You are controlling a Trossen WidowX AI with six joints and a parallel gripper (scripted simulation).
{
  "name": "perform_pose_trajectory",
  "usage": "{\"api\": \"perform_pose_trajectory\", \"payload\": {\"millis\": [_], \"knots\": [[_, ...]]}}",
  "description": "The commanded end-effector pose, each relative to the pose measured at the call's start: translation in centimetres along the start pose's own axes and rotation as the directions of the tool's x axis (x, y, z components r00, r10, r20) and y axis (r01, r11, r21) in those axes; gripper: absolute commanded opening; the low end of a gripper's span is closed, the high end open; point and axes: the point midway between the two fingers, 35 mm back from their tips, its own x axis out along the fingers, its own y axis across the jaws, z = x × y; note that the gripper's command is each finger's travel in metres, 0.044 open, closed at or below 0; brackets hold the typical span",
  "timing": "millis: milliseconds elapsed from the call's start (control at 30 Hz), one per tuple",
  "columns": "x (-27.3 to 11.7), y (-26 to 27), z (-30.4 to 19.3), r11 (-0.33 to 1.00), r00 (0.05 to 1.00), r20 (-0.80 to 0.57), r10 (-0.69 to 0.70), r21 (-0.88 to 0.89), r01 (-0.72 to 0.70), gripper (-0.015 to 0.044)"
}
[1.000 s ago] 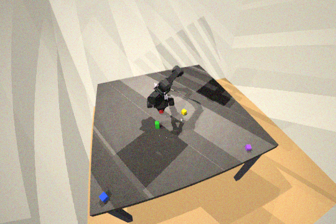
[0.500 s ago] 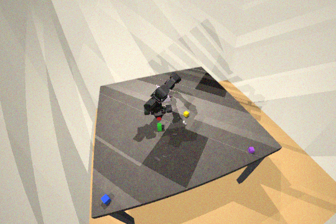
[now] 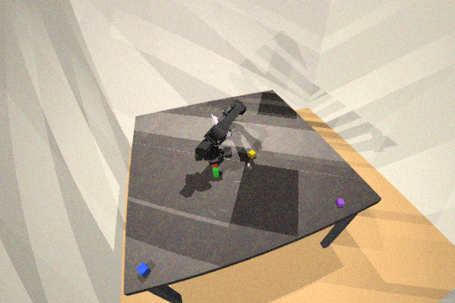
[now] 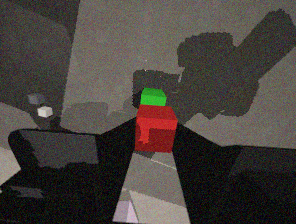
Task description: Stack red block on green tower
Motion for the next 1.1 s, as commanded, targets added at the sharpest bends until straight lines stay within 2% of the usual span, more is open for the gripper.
{"api": "perform_pose_trajectory", "payload": {"millis": [0,300,1000,1067], "knots": [[0.1,0.2,0.2,1.000,1.000,0.013,0.000,0.000,0.000,0.0000],[2.7,0.2,0.2,1.000,1.000,0.013,0.001,-0.001,-0.001,0.0000],[2.4,0.2,0.2,1.000,1.000,0.013,0.001,-0.001,-0.001,0.0000],[2.8,0.2,0.2,1.000,1.000,0.010,-0.002,-0.002,0.002,0.0053]]}}
